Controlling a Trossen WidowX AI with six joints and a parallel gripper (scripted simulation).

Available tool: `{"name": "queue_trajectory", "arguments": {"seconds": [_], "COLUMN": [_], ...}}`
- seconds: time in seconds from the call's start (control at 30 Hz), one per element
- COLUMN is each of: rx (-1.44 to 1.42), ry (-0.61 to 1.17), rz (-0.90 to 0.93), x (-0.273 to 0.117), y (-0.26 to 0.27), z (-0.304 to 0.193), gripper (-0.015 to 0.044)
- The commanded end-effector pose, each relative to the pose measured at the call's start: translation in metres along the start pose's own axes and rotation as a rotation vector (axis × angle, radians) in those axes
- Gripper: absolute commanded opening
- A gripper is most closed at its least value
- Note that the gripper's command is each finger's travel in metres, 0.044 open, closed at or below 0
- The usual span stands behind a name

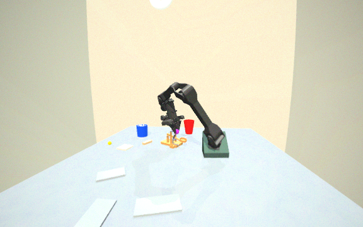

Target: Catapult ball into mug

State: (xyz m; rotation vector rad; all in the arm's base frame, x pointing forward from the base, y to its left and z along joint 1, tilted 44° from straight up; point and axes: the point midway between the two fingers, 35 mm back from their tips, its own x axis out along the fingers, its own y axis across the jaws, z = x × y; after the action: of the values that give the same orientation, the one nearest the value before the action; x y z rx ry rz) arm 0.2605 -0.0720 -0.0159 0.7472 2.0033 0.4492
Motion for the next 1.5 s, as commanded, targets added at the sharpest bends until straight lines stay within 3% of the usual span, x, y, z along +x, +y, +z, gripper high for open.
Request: {"name": "queue_trajectory", "arguments": {"seconds": [0.0, 1.1, 1.47], "rx": [0.015, 0.017, 0.016], "ry": [0.052, 0.083, 0.063], "rz": [0.023, 0.035, 0.026], "x": [0.013, 0.044, 0.032], "y": [-0.023, -0.036, -0.037], "z": [-0.016, -0.019, -0.020], "gripper": [0.0000, 0.0000, 0.0289]}}
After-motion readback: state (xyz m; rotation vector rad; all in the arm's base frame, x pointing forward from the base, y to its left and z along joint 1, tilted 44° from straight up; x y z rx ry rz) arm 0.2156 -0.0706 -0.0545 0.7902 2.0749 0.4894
